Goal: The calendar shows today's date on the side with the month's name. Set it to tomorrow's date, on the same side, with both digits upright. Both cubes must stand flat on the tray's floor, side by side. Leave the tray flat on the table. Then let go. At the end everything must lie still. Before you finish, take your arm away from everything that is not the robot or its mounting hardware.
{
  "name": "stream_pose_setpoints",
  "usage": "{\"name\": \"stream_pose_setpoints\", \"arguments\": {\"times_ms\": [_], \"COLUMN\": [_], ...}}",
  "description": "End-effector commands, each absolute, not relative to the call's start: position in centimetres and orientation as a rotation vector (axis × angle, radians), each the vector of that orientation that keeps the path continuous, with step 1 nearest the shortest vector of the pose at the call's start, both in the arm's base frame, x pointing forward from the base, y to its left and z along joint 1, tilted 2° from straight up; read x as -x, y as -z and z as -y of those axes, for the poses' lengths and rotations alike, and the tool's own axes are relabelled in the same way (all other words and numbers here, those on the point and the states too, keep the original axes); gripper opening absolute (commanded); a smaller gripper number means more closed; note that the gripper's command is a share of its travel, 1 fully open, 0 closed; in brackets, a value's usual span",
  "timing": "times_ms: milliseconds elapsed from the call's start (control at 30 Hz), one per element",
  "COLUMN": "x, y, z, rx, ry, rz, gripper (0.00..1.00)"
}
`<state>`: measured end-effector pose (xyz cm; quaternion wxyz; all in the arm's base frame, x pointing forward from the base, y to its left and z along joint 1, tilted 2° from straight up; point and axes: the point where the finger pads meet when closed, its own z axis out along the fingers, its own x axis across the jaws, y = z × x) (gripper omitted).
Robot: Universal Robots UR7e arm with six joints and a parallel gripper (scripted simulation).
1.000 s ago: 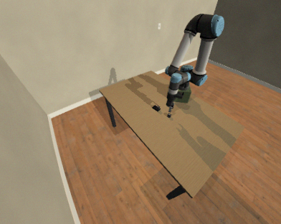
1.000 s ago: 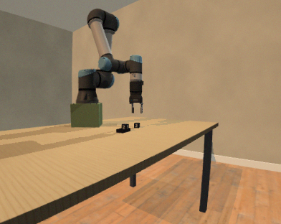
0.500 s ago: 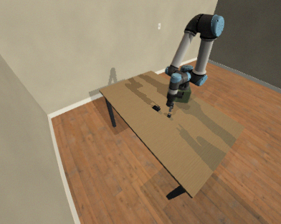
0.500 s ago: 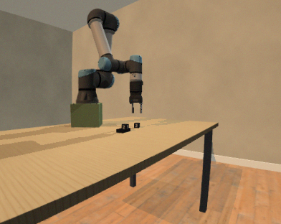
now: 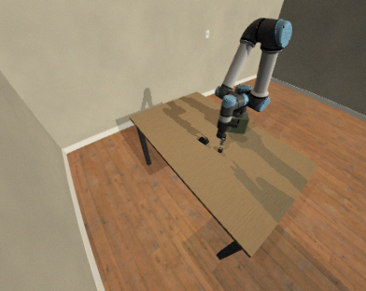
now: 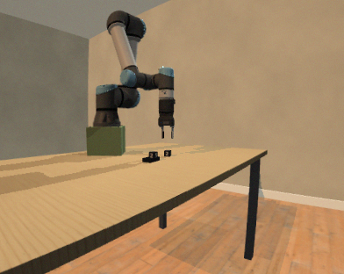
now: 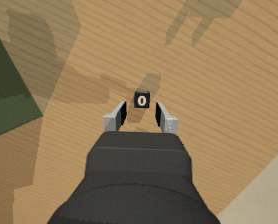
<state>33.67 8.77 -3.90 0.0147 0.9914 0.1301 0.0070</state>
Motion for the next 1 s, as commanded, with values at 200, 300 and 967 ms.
{"name": "stream_pose_setpoints", "arguments": {"times_ms": [200, 300, 967], "x": [-33.71, -33.71, -33.71], "y": [3.87, 3.87, 4.13], "z": [-8.76, -8.76, -8.76], "rx": [-3.085, -3.085, -3.085], "ry": [-0.024, -0.024, -0.024], "rz": [-0.405, -0.405, -0.405], "gripper": [0.87, 0.87, 0.87]}}
